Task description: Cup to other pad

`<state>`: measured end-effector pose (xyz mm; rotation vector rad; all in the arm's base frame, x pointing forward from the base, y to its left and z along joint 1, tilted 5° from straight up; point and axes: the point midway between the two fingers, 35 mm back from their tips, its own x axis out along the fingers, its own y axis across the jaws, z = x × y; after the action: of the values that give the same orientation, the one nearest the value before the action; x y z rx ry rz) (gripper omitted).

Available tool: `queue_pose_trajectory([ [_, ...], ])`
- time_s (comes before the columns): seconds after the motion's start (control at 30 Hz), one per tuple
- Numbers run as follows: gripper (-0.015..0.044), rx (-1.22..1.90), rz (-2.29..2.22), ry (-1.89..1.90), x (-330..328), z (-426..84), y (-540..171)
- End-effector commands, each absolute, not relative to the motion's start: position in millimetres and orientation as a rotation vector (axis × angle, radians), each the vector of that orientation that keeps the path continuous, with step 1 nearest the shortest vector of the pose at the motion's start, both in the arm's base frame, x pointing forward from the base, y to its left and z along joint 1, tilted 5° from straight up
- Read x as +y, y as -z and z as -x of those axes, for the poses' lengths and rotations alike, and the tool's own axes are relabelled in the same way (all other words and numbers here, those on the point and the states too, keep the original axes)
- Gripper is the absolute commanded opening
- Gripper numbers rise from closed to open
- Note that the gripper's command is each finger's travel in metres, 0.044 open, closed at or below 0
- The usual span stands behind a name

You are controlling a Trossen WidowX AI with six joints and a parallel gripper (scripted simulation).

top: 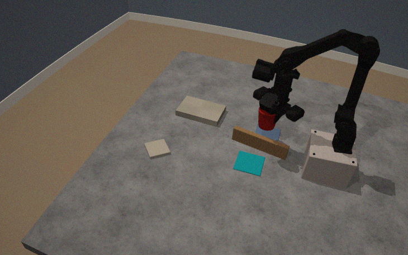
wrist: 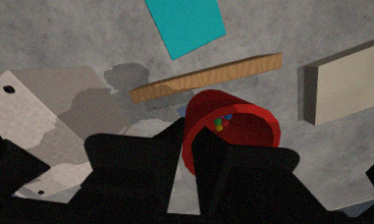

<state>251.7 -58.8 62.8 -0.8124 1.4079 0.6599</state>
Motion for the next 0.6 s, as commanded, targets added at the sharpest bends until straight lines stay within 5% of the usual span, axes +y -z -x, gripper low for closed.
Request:
queue_pose_trajectory([
  [0.0,0.0,1.412,0.811,-0.654,-53,-254,-63],
  [0.57,0.0,1.411,0.809,-0.655,-23,-262,-62],
])
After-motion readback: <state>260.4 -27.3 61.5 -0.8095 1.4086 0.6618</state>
